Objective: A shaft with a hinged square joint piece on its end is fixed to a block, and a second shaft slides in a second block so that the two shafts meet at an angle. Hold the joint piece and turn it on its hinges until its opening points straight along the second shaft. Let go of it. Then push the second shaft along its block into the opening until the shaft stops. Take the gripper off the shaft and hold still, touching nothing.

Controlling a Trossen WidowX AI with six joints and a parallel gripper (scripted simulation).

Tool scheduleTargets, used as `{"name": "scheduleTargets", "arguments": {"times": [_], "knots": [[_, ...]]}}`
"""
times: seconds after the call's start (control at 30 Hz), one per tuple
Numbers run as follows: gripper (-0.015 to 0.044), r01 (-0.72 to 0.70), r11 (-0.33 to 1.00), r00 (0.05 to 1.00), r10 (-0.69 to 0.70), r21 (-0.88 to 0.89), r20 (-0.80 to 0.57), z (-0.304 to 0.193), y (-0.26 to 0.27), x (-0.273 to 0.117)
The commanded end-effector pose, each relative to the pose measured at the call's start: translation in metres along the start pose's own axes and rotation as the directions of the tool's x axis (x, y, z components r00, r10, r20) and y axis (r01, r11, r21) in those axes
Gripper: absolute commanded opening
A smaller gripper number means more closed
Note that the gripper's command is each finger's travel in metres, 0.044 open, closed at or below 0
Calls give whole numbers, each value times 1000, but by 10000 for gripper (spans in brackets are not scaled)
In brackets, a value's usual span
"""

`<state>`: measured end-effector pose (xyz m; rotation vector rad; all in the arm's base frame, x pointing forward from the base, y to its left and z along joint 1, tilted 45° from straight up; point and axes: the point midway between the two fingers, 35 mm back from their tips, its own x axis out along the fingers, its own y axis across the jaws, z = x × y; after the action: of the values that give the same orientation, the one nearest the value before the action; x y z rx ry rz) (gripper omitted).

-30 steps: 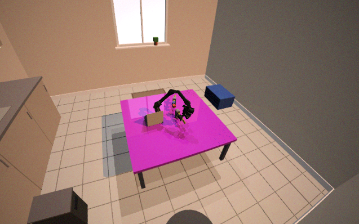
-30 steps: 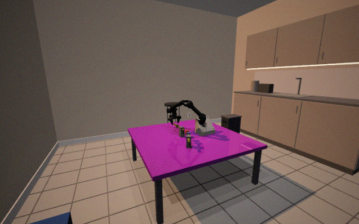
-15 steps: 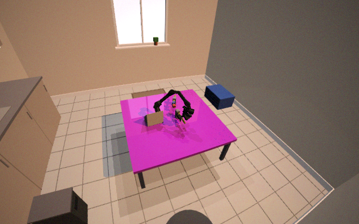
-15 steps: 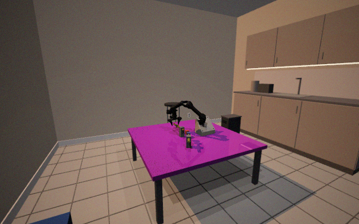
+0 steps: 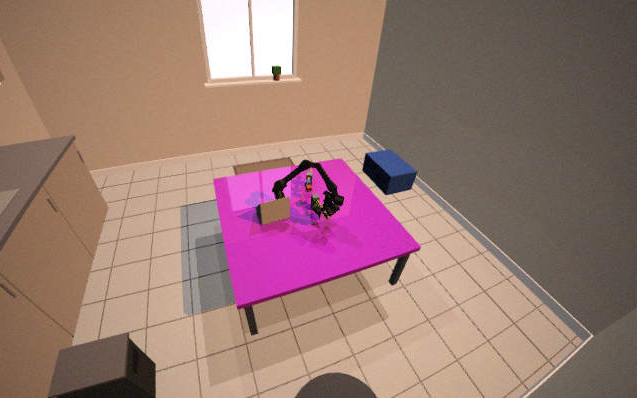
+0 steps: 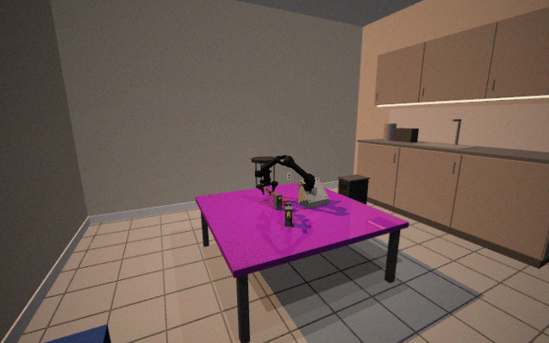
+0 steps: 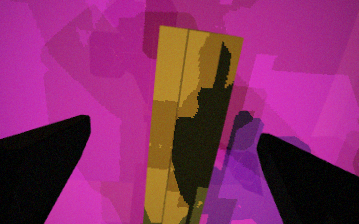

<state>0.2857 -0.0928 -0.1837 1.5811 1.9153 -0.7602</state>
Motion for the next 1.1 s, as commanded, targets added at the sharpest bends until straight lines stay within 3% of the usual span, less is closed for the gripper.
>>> {"name": "scheduleTargets", "arguments": {"times": [0.0,0.37,1.07], "knots": [[387,1,1000,1000,-1,8,-8,0,-1,5],[102,1,1000,1000,-1,8,-8,0,-1,5],[67,-20,1000,1000,21,9,-7,0,-1,6]]}}
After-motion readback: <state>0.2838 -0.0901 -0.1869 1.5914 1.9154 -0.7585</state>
